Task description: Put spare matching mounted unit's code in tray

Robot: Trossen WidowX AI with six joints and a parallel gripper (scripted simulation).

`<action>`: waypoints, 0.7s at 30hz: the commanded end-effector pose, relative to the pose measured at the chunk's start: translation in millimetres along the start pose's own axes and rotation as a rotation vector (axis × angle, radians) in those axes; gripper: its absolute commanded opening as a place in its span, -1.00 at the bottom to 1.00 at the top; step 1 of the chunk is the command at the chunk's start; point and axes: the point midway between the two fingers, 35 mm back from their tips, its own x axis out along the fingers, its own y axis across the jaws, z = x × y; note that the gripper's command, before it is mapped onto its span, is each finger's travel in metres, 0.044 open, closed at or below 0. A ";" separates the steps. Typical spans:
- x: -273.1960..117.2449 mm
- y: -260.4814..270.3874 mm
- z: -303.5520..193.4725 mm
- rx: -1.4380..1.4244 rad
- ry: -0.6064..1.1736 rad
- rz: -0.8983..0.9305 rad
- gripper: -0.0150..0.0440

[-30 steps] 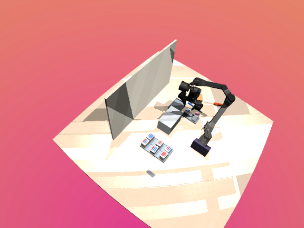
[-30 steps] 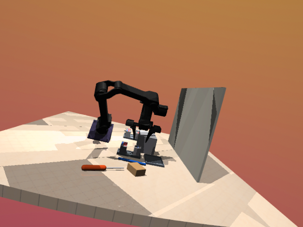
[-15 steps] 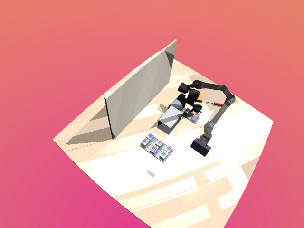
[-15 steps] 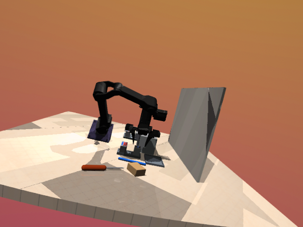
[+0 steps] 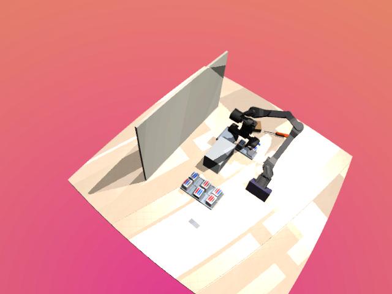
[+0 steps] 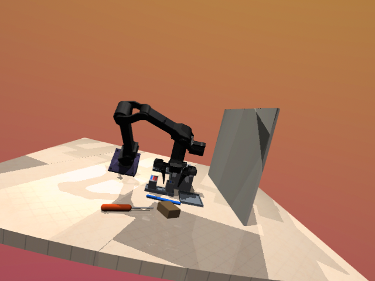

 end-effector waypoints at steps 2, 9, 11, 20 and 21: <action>7.8 -2.4 0.9 -0.006 -0.007 -0.003 0.53; 18.4 -3.9 1.9 -0.005 -0.011 -0.003 0.53; 19.4 -4.1 2.0 -0.005 -0.012 -0.003 0.53; 18.5 -3.2 1.8 0.001 -0.007 -0.002 0.26; 18.5 -3.2 1.8 0.001 -0.007 -0.002 0.17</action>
